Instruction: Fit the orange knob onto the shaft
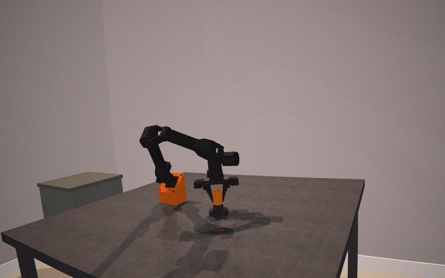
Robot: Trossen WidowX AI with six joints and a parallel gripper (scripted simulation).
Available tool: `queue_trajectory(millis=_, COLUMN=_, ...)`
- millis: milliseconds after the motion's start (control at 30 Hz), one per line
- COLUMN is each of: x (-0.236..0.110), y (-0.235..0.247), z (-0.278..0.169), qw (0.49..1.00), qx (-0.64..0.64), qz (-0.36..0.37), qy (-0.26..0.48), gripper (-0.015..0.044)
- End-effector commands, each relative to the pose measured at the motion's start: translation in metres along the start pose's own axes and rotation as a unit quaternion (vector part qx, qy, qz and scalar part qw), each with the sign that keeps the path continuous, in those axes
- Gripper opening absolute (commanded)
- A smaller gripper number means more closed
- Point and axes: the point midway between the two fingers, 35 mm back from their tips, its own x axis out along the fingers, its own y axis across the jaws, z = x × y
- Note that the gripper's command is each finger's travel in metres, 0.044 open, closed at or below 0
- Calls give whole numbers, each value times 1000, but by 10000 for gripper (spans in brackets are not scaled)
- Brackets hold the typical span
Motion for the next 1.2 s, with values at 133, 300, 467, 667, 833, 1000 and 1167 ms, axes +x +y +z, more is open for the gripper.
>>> queue_trajectory(millis=133, x=4, y=1, z=2, qw=1000, qx=-20, qz=1, qy=0, gripper=0)
queue_trajectory(millis=300, x=2, y=0, z=0, qw=1000, qx=-9, qz=-1, qy=1, gripper=0)
queue_trajectory(millis=467, x=2, y=0, z=0, qw=1000, qx=-9, qz=-1, qy=1, gripper=53)
queue_trajectory(millis=667, x=2, y=0, z=0, qw=1000, qx=-9, qz=-1, qy=1, gripper=210)
queue_trajectory(millis=833, x=2, y=0, z=0, qw=1000, qx=-9, qz=-1, qy=1, gripper=341)
queue_trajectory(millis=1000, x=2, y=0, z=0, qw=1000, qx=-9, qz=-1, qy=1, gripper=440)
queue_trajectory(millis=1167, x=2, y=0, z=0, qw=1000, qx=-9, qz=-1, qy=1, gripper=440)
